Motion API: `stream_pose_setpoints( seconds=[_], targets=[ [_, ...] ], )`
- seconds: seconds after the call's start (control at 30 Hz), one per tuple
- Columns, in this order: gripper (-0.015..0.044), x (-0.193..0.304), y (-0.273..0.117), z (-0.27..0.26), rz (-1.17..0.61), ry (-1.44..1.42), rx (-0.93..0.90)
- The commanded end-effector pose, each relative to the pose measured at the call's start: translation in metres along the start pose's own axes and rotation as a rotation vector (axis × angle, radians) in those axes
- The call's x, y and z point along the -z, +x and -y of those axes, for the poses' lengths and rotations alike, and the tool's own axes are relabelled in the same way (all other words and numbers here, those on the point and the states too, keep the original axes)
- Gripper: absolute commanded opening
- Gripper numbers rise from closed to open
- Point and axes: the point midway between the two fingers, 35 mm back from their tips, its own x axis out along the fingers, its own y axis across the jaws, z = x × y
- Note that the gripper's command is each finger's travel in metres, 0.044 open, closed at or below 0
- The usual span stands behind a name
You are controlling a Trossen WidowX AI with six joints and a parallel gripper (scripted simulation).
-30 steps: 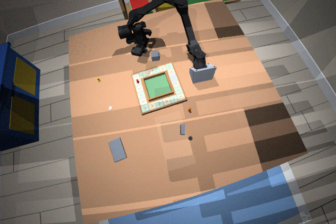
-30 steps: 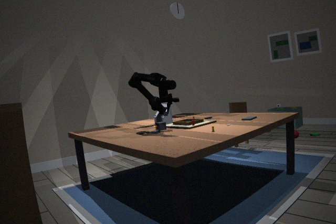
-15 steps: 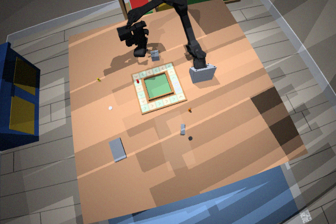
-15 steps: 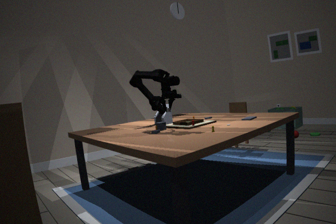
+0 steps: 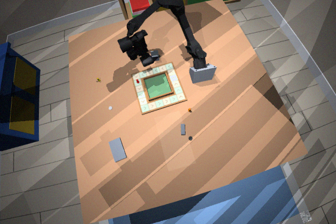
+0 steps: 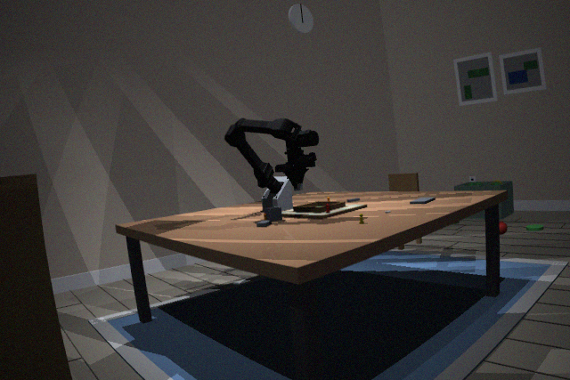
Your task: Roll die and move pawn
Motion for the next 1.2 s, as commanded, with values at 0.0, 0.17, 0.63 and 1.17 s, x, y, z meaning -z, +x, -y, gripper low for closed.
stream_pose_setpoints(
  seconds=[0.0, 0.17, 0.63, 1.17],
  targets=[
    [0.0, -0.002, 0.002, -0.015, 0.001, -0.114, -0.008],
    [0.0, -0.004, 0.005, -0.035, 0.0, -0.28, -0.012],
    [0.0, -0.004, 0.016, -0.083, -0.001, -0.766, -0.005],
    [0.0, 0.006, 0.029, -0.134, -0.013, -1.319, 0.009]
  ],
)
